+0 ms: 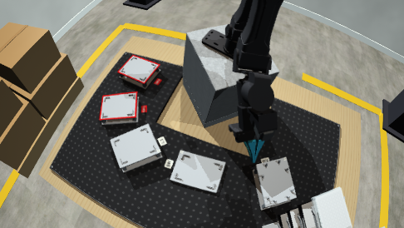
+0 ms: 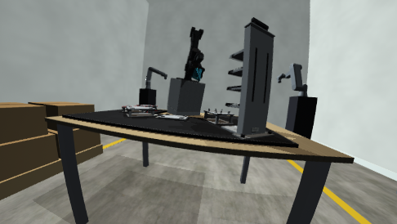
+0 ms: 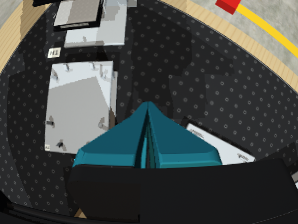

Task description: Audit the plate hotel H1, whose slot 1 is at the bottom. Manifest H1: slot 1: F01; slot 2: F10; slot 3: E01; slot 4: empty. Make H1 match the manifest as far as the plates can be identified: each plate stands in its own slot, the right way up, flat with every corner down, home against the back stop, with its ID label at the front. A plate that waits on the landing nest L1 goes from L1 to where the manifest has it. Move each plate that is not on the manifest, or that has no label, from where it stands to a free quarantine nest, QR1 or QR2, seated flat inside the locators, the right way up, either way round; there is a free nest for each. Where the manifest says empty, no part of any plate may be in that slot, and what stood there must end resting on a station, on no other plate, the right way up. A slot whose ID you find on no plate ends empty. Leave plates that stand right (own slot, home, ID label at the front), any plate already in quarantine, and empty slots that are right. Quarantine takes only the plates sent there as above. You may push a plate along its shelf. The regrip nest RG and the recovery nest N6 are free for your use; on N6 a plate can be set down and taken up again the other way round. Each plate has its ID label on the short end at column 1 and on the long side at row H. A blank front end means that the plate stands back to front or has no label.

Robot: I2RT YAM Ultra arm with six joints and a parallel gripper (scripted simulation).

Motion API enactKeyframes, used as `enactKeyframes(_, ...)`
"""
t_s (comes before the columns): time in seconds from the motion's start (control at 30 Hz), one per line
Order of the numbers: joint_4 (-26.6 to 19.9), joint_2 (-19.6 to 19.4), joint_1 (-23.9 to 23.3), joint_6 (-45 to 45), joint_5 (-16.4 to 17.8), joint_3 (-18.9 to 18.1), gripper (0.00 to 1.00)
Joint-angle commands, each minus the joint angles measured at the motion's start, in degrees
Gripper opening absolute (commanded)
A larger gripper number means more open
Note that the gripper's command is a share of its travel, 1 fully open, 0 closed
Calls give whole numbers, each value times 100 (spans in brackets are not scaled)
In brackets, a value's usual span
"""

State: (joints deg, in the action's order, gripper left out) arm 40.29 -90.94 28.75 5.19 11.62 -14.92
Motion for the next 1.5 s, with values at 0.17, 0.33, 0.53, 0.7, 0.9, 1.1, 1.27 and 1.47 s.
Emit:
enactKeyframes(0.17,54,15,710,-488,-675,-119,0)
enactKeyframes(0.33,28,3,979,-641,-898,-168,0)
enactKeyframes(0.53,-36,-17,1526,-949,-1349,-253,0)
enactKeyframes(0.7,-114,-59,1962,-1196,-1710,-358,0)
enactKeyframes(0.9,-192,-109,2296,-1386,-1985,-463,0)
enactKeyframes(1.1,-335,-206,2776,-1665,-2378,-656,0)
enactKeyframes(1.27,-473,-308,3148,-1887,-2681,-844,0)
enactKeyframes(1.47,-773,-139,3297,-1978,-2802,-951,100)
